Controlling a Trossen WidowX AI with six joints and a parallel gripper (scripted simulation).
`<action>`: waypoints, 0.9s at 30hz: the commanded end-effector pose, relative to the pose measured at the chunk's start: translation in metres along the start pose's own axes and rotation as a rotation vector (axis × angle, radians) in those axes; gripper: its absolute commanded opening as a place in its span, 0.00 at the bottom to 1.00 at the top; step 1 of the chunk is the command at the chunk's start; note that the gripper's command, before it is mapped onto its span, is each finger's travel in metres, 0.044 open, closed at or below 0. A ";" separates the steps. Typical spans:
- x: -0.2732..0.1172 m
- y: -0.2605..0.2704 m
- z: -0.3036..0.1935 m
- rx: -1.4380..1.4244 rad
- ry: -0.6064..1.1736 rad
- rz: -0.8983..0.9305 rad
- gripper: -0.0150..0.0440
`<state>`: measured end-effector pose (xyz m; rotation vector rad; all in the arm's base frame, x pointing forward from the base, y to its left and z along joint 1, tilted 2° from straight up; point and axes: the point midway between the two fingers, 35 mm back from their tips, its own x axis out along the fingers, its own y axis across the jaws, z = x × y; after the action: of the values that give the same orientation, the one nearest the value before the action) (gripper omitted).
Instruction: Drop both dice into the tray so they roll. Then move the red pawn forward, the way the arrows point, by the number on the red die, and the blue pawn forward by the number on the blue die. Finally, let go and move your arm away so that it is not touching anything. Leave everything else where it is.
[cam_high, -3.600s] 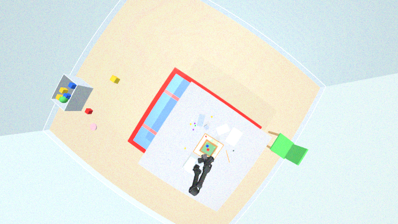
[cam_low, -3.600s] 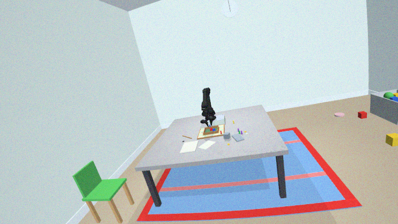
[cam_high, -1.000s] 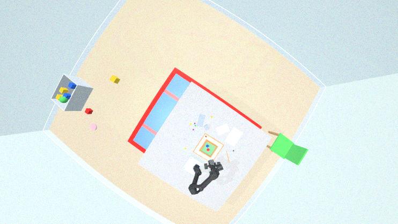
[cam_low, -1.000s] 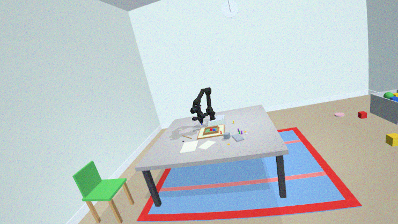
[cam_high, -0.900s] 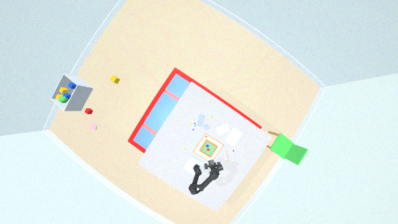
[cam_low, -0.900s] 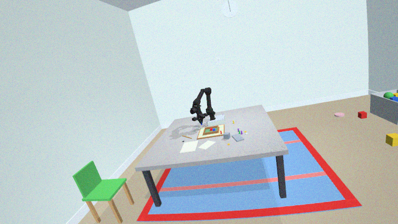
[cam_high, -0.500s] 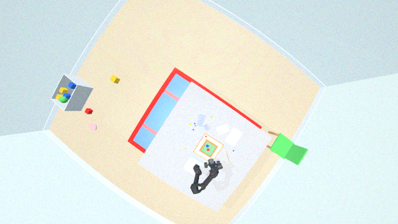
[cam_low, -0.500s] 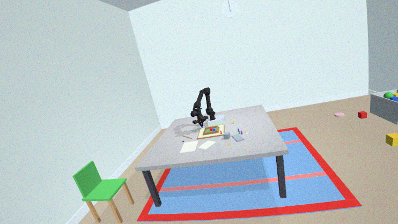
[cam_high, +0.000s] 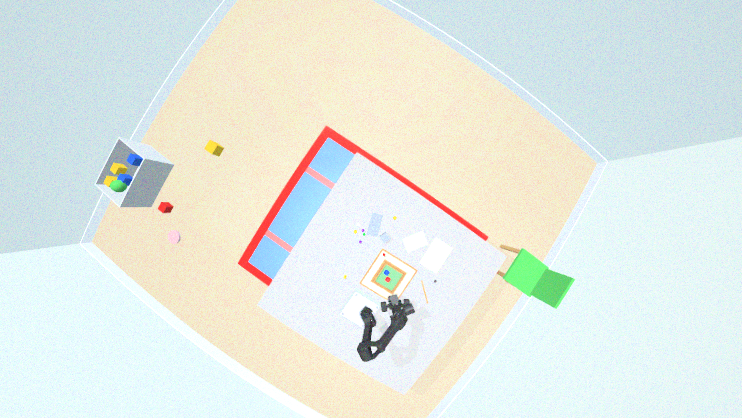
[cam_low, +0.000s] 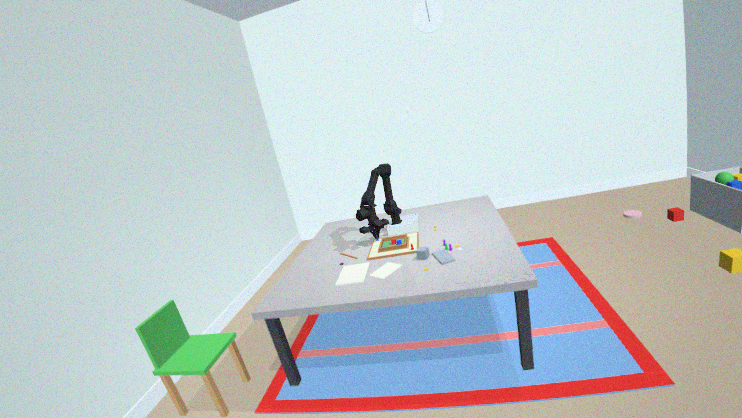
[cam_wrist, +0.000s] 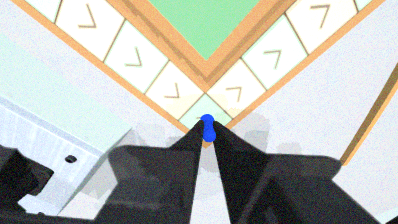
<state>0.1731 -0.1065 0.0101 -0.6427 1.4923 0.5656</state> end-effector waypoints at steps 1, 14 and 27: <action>-0.001 0.000 0.000 0.000 0.000 -0.001 0.34; -0.051 0.000 0.000 -0.003 0.005 0.004 0.92; -0.095 0.037 0.053 0.377 0.000 0.009 1.00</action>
<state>0.1816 -0.0702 0.0790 -0.4848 1.5355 0.4256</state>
